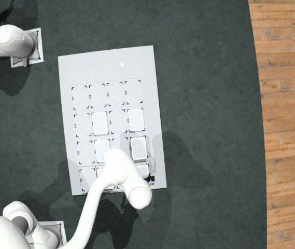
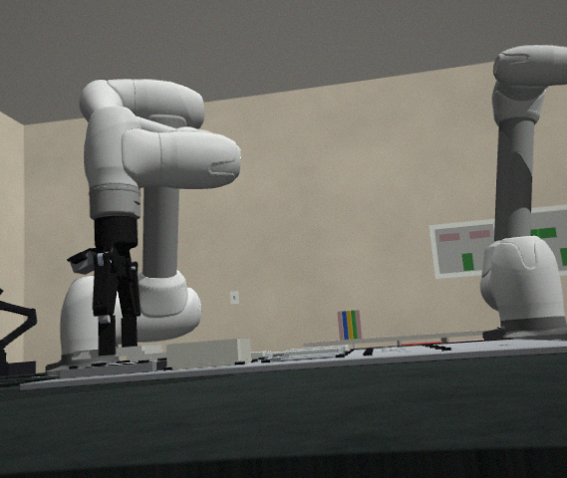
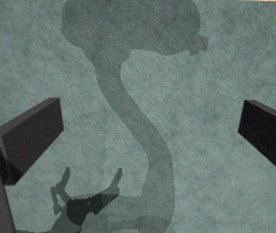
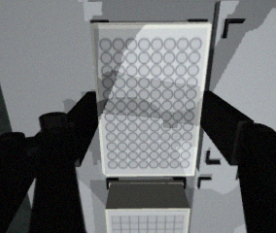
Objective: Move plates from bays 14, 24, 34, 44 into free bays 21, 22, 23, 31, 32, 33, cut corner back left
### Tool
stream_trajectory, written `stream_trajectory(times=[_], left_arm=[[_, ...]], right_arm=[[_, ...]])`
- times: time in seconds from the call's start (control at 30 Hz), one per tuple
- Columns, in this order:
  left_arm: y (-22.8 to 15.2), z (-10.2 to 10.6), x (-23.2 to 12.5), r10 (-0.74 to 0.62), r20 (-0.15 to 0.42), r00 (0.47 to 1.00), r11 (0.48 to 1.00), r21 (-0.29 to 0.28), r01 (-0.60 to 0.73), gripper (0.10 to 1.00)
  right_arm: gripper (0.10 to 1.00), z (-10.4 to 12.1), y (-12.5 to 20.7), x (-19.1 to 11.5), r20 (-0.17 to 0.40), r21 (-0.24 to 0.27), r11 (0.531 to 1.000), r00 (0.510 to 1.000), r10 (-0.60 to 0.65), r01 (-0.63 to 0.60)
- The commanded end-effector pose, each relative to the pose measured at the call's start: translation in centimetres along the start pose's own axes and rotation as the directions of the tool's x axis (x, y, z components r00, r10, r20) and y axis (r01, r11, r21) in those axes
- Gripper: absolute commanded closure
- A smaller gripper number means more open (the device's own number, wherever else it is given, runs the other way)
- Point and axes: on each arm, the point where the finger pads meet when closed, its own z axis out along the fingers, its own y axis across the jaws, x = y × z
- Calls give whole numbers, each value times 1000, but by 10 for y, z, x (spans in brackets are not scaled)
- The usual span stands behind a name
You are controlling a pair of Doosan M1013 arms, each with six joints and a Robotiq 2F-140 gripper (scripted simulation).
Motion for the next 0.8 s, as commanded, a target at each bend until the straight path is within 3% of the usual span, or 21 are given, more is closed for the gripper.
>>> stream_trajectory(times=[0.0, 0.77], left_arm=[[0, -1, 0, 0, -2, 1000, 1000, 0, 0, 98], [0, -1, 0, 0, -2, 1000, 1000, 0, 0, 98]], right_arm=[[999, -5, 0, 0, 1, 1, 1000, 1000, 0, 0], [999, -30, 0, 0, 1, 1, 1000, 1000, 0, 0]])
